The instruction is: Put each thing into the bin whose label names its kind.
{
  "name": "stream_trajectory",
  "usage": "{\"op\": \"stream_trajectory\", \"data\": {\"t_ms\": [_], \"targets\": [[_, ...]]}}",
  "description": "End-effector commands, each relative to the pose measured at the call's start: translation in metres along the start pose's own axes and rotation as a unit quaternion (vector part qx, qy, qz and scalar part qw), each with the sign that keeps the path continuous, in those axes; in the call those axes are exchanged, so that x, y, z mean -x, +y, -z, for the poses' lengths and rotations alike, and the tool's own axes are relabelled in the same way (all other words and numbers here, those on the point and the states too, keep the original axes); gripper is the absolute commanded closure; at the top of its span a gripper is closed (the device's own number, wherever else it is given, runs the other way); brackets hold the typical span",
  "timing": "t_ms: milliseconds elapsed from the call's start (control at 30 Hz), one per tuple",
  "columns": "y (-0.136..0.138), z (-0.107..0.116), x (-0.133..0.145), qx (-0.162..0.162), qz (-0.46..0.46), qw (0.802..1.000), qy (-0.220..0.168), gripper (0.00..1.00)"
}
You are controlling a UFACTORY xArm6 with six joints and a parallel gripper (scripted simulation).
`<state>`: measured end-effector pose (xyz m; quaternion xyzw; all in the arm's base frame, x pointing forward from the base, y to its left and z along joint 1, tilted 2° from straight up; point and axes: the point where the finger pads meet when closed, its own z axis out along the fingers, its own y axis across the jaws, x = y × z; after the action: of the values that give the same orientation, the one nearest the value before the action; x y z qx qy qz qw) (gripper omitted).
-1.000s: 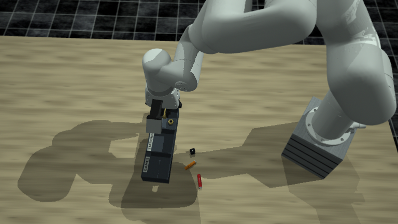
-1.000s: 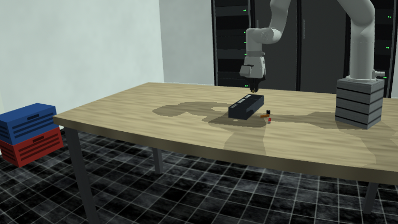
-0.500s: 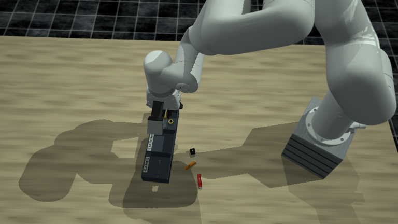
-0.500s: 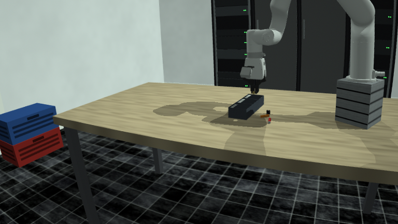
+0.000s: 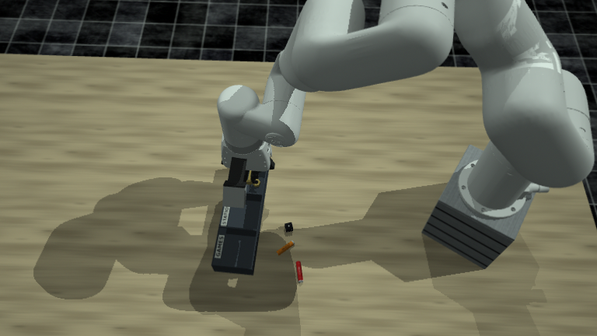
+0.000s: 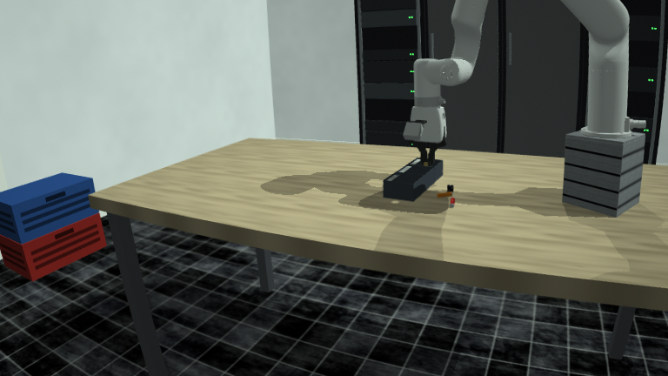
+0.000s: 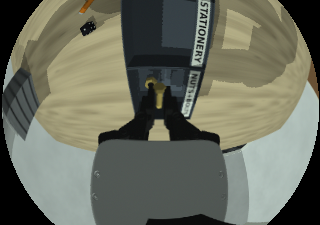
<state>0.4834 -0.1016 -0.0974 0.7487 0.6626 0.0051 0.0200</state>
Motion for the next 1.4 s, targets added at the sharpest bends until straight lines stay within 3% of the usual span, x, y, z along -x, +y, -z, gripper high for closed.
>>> {"op": "stream_trajectory", "data": {"t_ms": [0, 500, 533, 1100, 1367], "targets": [[0.002, -0.005, 0.000, 0.002, 0.000, 1.000, 0.000, 1.00], [0.001, -0.010, 0.000, 0.002, 0.000, 1.000, 0.000, 1.00], [0.001, -0.010, 0.000, 0.002, 0.000, 1.000, 0.000, 0.71], [0.001, -0.010, 0.000, 0.002, 0.000, 1.000, 0.000, 0.71], [0.001, 0.001, 0.000, 0.002, 0.000, 1.000, 0.000, 0.71]]}}
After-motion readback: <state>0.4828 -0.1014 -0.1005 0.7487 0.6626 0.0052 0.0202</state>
